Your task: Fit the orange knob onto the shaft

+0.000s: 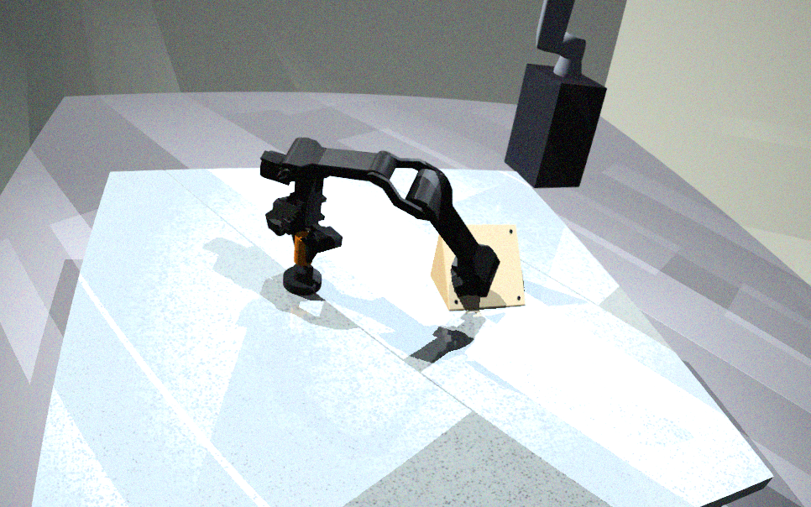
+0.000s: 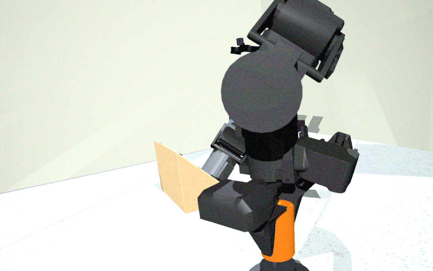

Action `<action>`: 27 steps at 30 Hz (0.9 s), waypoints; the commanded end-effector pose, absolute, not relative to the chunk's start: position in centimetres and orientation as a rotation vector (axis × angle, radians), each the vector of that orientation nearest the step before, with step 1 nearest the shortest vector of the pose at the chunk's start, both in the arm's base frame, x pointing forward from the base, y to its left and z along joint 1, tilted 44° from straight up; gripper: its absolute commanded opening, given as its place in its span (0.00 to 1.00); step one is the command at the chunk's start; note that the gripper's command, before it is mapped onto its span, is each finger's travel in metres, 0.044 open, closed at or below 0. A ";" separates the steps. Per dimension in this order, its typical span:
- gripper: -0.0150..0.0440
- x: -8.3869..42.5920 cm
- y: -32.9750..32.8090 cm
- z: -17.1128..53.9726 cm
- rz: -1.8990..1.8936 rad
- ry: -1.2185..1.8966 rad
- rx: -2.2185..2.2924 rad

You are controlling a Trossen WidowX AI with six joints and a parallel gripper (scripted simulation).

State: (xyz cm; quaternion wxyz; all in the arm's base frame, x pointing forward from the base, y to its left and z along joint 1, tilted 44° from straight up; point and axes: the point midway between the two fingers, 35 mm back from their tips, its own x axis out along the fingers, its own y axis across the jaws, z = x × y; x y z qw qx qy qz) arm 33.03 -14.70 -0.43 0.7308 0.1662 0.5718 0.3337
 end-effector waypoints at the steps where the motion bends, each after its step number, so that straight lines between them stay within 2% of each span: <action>1: 0.25 32.9 -14.7 -0.5 0.734 1.257 0.369; 18: 0.25 32.8 -14.8 0.0 0.734 1.257 0.369; 27: 0.25 32.9 -14.9 0.1 0.857 1.167 0.197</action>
